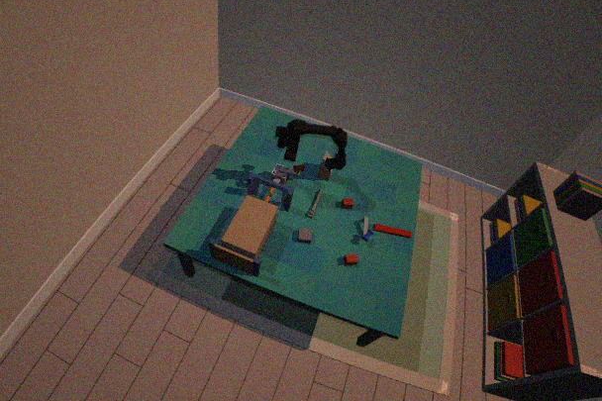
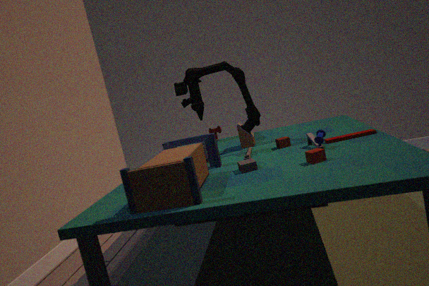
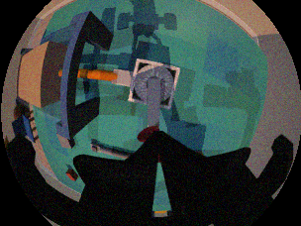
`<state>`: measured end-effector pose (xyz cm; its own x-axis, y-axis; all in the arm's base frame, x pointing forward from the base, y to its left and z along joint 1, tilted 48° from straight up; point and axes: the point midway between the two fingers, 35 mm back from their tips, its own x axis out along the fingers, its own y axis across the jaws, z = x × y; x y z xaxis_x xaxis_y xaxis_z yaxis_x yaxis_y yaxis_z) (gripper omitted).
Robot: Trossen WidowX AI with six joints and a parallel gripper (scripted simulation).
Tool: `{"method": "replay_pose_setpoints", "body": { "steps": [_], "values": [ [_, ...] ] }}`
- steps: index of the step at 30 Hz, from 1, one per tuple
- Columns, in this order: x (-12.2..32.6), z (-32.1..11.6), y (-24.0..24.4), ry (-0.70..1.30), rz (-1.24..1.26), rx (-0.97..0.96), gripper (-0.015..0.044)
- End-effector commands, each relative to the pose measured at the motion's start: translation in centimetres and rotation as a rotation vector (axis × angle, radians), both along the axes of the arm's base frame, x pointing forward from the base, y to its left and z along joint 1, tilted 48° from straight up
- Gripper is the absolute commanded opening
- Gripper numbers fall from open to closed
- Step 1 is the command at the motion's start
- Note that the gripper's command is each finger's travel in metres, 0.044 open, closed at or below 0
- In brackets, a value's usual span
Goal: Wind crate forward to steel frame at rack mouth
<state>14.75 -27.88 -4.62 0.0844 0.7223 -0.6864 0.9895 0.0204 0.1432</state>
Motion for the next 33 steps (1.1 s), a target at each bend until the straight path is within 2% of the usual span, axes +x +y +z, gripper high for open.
{"method": "replay_pose_setpoints", "body": {
  "steps": [1,8,25,33],
  "values": [
    [-0.1,0.0,0.0,-0.001,0.006,0.0,0.0],
    [-0.1,0.0,0.0,-0.001,0.006,0.0,0.0],
    [-0.8,2.6,5.4,-0.392,0.179,-0.437,0.044],
    [-0.8,2.5,5.6,-0.396,0.182,-0.442,0.044]
  ]
}}
